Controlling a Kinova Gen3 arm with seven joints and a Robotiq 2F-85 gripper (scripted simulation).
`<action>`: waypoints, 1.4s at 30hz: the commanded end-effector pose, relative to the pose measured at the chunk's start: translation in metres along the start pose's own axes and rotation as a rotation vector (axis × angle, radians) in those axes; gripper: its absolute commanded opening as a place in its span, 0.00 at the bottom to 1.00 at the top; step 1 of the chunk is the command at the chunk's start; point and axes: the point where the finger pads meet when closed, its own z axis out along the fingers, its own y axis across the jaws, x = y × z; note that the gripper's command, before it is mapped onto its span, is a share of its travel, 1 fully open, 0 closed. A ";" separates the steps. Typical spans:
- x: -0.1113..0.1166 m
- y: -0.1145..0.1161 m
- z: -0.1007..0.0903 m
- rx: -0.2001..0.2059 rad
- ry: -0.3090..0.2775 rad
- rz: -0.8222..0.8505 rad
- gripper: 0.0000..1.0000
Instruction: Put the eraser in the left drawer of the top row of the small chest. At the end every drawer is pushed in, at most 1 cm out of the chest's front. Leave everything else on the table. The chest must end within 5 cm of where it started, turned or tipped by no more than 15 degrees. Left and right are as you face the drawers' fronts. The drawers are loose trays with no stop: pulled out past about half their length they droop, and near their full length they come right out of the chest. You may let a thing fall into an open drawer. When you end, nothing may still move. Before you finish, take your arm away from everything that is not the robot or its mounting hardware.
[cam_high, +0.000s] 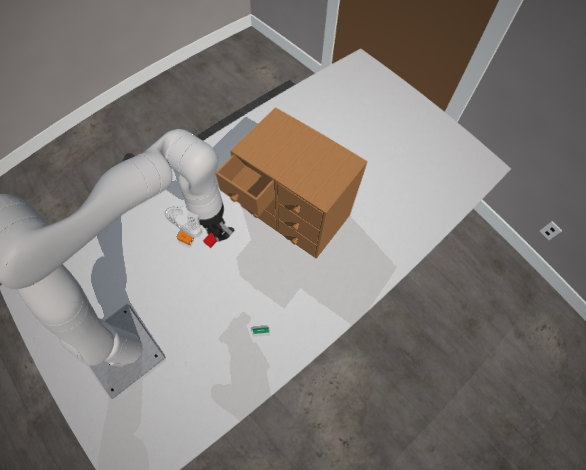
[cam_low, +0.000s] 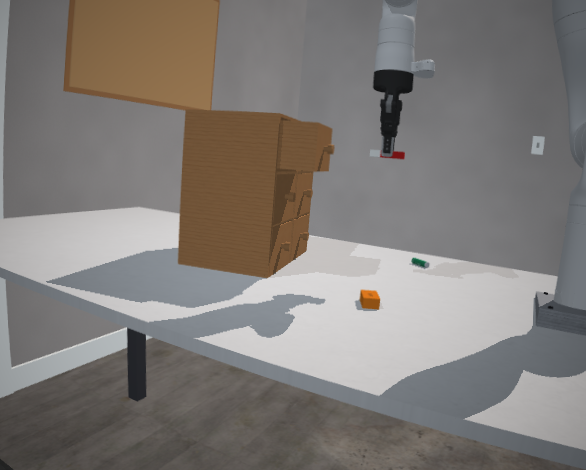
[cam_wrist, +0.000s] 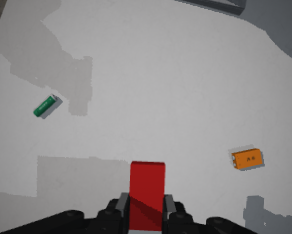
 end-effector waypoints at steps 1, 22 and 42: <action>-0.002 -0.001 -0.015 0.005 -0.013 0.004 0.19; -0.001 -0.002 -0.080 0.005 -0.013 0.006 0.19; -0.001 -0.002 -0.088 0.005 -0.016 0.006 0.19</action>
